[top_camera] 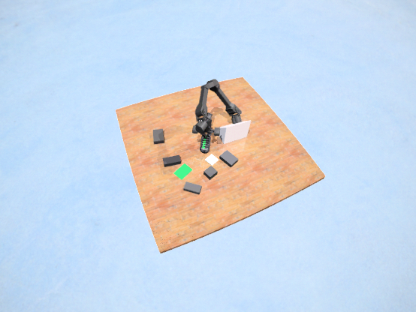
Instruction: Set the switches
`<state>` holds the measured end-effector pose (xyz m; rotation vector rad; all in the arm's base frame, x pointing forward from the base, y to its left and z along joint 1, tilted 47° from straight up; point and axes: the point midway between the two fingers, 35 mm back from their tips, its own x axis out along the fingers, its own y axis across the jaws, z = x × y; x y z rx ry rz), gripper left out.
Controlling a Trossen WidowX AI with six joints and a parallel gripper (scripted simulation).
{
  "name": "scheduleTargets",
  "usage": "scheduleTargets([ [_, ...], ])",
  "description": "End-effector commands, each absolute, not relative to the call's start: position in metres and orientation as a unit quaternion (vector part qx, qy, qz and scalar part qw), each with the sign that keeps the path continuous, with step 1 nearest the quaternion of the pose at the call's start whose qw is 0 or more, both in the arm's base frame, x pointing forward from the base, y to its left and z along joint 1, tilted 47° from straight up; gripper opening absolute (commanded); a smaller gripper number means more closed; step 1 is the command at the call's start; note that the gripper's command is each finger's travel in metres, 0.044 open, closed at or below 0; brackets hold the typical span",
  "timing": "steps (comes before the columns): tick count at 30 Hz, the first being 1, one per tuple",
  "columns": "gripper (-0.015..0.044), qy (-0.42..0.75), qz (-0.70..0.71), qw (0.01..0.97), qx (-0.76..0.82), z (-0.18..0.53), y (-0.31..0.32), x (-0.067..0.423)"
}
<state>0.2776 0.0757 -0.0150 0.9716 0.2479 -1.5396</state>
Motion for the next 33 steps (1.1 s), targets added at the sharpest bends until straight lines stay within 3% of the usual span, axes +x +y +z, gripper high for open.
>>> scheduleTargets([
  [1, 0.0079, 0.107, -0.666, 0.607, 0.419, -0.008, 0.07, 0.274],
  [15, 0.044, 0.108, -0.666, 0.609, 0.416, 0.02, 0.04, 0.254],
  [33, 0.044, 0.108, -0.666, 0.609, 0.417, 0.0, 0.02, 0.258],
])
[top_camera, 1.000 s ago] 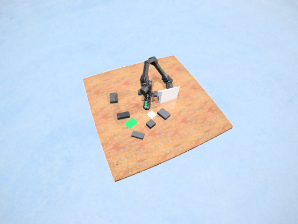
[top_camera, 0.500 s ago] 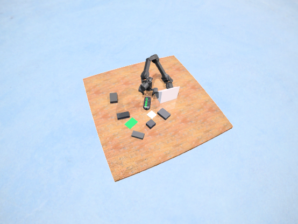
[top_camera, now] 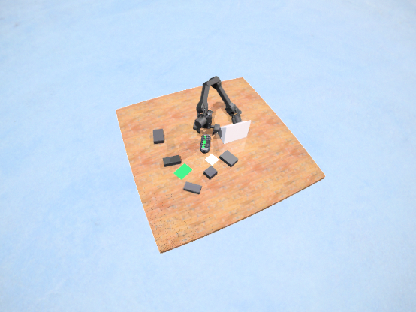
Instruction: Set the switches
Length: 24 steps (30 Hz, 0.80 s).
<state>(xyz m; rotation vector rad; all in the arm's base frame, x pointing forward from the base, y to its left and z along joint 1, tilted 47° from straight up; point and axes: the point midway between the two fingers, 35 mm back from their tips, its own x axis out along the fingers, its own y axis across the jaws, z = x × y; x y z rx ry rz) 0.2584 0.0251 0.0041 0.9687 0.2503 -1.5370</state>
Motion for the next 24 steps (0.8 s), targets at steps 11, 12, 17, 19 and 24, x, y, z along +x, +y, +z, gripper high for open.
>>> scheduleTargets([
  [11, 0.044, 0.107, -0.666, 0.61, 0.416, -0.011, 0.007, 0.259],
  [12, 0.044, 0.107, -0.666, 0.61, 0.416, -0.012, 0.006, 0.259],
  [17, 0.044, 0.107, -0.666, 0.61, 0.416, -0.017, 0.0, 0.259],
  [19, 0.044, 0.106, -0.666, 0.61, 0.416, -0.019, -0.002, 0.259],
  [24, 0.0335, 0.106, -0.666, 0.61, 0.416, -0.019, -0.002, 0.259],
])
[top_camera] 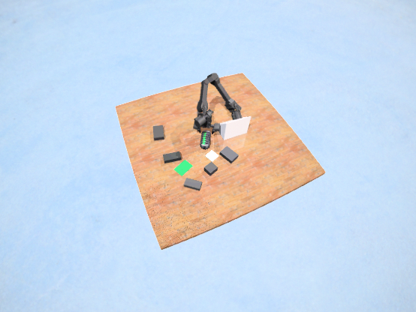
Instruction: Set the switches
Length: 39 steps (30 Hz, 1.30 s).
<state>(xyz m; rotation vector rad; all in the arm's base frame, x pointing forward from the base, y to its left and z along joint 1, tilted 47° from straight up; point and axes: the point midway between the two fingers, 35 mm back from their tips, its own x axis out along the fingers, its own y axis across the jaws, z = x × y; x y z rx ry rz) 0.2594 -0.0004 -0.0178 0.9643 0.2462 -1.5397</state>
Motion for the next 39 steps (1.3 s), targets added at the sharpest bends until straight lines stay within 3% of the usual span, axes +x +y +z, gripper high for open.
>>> scheduleTargets([
  [1, 0.0328, 0.106, -0.666, 0.61, 0.416, -0.019, -0.002, 0.259],
  [14, 0.0242, 0.106, -0.666, 0.61, 0.416, -0.019, -0.002, 0.259],
  [23, 0.0005, 0.106, -0.666, 0.61, 0.416, -0.017, -0.003, 0.264],
  [39, 0.0, 0.106, -0.666, 0.61, 0.416, -0.013, -0.005, 0.279],
])
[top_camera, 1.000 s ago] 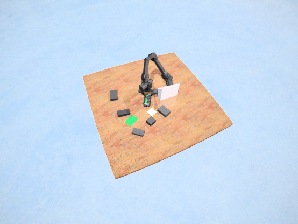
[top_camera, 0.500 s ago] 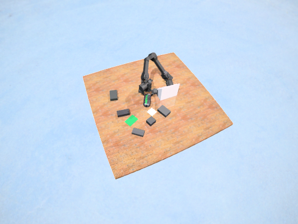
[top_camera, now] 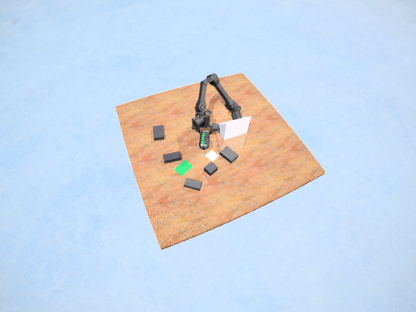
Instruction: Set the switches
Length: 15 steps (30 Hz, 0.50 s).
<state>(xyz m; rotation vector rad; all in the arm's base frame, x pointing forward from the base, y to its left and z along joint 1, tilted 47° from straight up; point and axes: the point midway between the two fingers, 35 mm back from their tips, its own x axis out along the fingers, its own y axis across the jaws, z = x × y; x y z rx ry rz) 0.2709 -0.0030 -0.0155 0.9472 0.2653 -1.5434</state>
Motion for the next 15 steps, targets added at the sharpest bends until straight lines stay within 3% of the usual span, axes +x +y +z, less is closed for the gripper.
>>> scheduleTargets([
  [1, 0.0, 0.106, -0.666, 0.61, 0.416, -0.013, -0.005, 0.28],
  [15, 0.0, 0.106, -0.666, 0.61, 0.416, -0.008, -0.007, 0.293],
])
